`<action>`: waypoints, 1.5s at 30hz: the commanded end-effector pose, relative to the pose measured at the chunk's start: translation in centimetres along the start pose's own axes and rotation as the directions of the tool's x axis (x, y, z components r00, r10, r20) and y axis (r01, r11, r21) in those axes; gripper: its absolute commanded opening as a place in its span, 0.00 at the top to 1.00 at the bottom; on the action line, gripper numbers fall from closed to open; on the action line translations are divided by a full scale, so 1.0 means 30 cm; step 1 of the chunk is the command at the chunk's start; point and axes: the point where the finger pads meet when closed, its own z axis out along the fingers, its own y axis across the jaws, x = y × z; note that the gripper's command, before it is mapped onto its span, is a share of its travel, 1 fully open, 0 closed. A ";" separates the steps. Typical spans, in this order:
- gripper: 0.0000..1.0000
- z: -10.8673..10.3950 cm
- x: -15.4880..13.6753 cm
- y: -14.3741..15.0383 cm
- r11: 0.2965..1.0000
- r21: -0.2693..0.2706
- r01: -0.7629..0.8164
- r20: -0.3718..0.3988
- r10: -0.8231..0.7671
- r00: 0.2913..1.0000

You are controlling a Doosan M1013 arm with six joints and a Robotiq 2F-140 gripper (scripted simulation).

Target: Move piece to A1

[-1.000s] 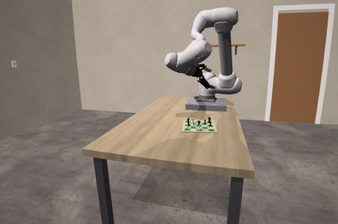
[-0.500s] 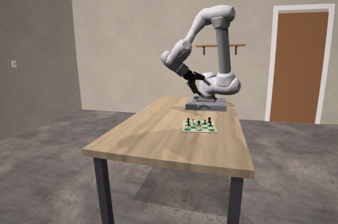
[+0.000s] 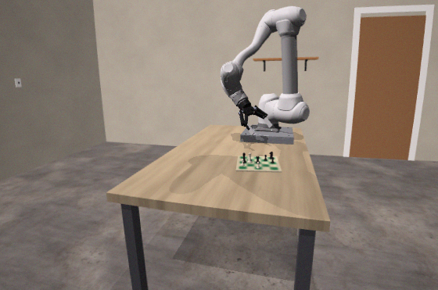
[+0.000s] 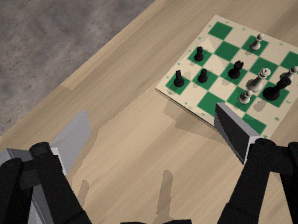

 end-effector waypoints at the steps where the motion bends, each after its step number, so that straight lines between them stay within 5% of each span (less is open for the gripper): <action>1: 0.00 0.029 -0.023 0.017 0.995 -0.102 0.003 -0.065 -0.010 0.998; 2: 0.00 0.044 -0.044 0.030 0.986 -0.165 -0.004 -0.093 -0.012 0.996; 5: 0.00 0.044 -0.044 0.030 0.986 -0.165 -0.004 -0.093 -0.012 0.996; 6: 0.00 0.056 -0.065 0.041 0.975 -0.220 -0.012 -0.115 -0.013 0.993; 8: 0.00 0.056 -0.065 0.041 0.975 -0.220 -0.012 -0.115 -0.013 0.993; 12: 0.00 0.073 -0.108 0.060 0.949 -0.315 -0.032 -0.144 -0.014 0.989; 16: 0.00 0.073 -0.108 0.060 0.949 -0.315 -0.032 -0.144 -0.014 0.989; 24: 0.00 0.104 -0.164 0.085 0.899 -0.434 -0.063 -0.188 -0.022 0.982; 37: 0.00 0.132 -0.212 0.107 0.838 -0.537 -0.097 -0.230 -0.035 0.973; 45: 0.00 0.132 -0.225 0.112 0.826 -0.555 -0.100 -0.229 -0.036 0.973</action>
